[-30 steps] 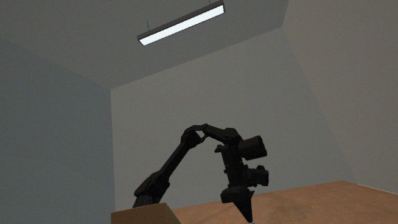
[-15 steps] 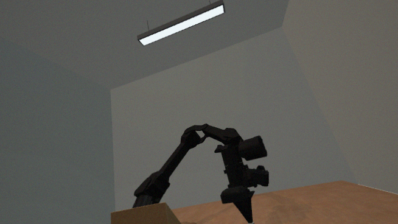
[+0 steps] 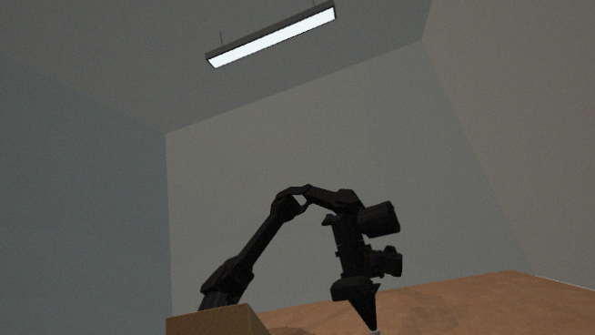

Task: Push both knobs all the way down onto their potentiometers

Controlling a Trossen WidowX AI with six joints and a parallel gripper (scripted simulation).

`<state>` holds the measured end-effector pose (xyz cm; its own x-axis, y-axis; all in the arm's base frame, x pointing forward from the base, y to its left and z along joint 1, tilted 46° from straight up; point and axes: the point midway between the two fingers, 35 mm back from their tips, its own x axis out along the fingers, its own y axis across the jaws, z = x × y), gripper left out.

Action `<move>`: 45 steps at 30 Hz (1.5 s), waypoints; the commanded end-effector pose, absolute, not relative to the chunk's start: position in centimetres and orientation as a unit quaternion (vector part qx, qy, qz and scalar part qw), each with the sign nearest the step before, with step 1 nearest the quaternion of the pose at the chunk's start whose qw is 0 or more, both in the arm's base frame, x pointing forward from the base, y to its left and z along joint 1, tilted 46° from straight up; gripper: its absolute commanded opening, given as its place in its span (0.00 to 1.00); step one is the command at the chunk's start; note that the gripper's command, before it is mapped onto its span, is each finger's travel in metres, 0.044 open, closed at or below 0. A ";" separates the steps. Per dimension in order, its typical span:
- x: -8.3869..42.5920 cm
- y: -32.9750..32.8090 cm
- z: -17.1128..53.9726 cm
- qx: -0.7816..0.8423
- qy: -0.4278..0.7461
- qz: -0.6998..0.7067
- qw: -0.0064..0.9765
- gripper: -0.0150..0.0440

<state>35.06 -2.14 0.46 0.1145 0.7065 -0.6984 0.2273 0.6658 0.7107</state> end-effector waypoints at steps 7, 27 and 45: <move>34.9 -3.2 1.5 0.363 0.640 0.185 0.651 0.25; 21.2 -4.0 1.6 0.364 0.643 0.182 0.649 1.00; 20.4 -3.9 1.6 0.364 0.643 0.183 0.649 1.00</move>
<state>20.52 -3.90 1.64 0.1102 0.7058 -0.6998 0.2310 0.6666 0.7087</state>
